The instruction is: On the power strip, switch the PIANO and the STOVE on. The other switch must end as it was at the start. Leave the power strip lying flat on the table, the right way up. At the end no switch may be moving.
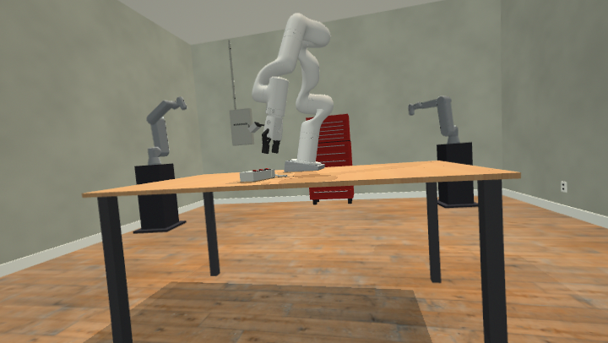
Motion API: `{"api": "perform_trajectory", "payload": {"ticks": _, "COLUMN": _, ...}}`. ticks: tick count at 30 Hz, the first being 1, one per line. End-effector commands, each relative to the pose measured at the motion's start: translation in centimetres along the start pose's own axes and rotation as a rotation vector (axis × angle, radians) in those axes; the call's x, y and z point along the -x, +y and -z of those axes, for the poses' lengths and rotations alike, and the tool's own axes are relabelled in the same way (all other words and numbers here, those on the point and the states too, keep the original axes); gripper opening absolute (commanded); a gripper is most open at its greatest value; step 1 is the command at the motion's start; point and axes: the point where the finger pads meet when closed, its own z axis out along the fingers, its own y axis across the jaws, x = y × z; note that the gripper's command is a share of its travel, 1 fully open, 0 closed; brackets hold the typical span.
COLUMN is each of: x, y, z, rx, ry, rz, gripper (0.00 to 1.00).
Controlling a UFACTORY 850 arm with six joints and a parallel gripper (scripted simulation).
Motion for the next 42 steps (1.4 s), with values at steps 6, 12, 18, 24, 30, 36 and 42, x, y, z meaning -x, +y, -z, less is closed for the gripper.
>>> {"api": "perform_trajectory", "payload": {"ticks": 6, "x": -1.1, "y": 0.7, "z": -1.1, "rx": 0.028, "ry": 0.114, "rz": 0.006, "gripper": 1.00}}
{"api": "perform_trajectory", "payload": {"ticks": 12, "x": -1.8, "y": 0.7, "z": -1.7, "rx": 0.027, "ry": 0.182, "rz": 0.009, "gripper": 1.00}}
{"api": "perform_trajectory", "payload": {"ticks": 18, "x": -2.7, "y": 0.2, "z": -2.3, "rx": 0.002, "ry": 0.275, "rz": 0.015, "gripper": 1.00}}
{"api": "perform_trajectory", "payload": {"ticks": 24, "x": -3.1, "y": -0.2, "z": -2.5, "rx": -0.020, "ry": 0.317, "rz": 0.019, "gripper": 1.00}}
{"api": "perform_trajectory", "payload": {"ticks": 30, "x": -3.3, "y": -0.6, "z": -2.6, "rx": -0.040, "ry": 0.348, "rz": 0.022, "gripper": 1.00}}
{"api": "perform_trajectory", "payload": {"ticks": 36, "x": -3.3, "y": -0.6, "z": -2.6, "rx": -0.041, "ry": 0.348, "rz": 0.022, "gripper": 1.00}}
{"api": "perform_trajectory", "payload": {"ticks": 42, "x": -3.3, "y": -0.6, "z": -2.6, "rx": -0.041, "ry": 0.348, "rz": 0.022, "gripper": 1.00}}
